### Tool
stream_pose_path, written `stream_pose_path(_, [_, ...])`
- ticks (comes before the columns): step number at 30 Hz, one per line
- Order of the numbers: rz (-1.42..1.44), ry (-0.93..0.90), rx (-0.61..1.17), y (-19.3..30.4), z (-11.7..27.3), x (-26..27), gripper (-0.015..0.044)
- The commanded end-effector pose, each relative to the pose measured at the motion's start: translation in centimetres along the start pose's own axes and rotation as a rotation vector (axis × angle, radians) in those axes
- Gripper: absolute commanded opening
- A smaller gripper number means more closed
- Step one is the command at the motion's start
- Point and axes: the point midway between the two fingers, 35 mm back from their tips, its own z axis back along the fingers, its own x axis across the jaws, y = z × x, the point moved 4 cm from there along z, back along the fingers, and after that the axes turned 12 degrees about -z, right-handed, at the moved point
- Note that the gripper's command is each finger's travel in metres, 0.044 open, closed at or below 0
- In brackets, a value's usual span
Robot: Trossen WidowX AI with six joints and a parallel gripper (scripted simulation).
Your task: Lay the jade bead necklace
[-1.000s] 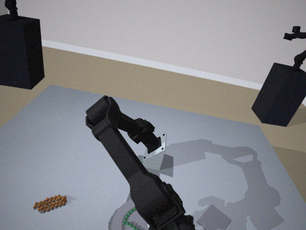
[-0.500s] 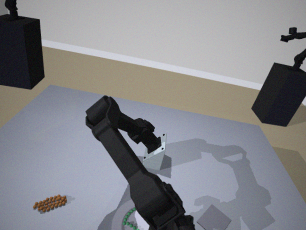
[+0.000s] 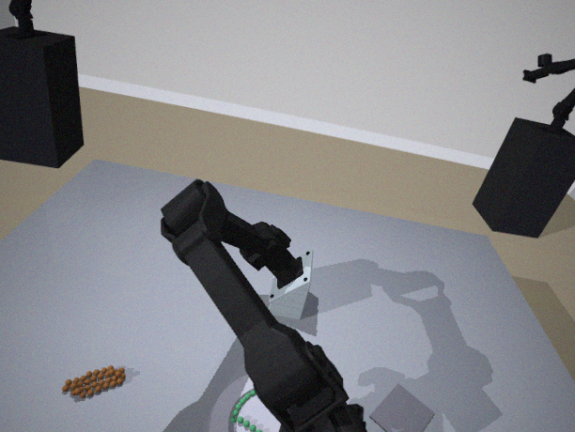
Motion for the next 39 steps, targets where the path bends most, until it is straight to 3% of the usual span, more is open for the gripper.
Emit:
stream_pose_path(1, [0.000,0.001,-0.001,-0.03,0.08,0.00,0.0000])
stream_pose_path(35, [0.008,0.005,0.001,-0.58,-0.06,-0.53,0.0000])
stream_pose_path(39, [0.003,0.003,-0.002,-0.58,0.24,-0.53,0.0105])
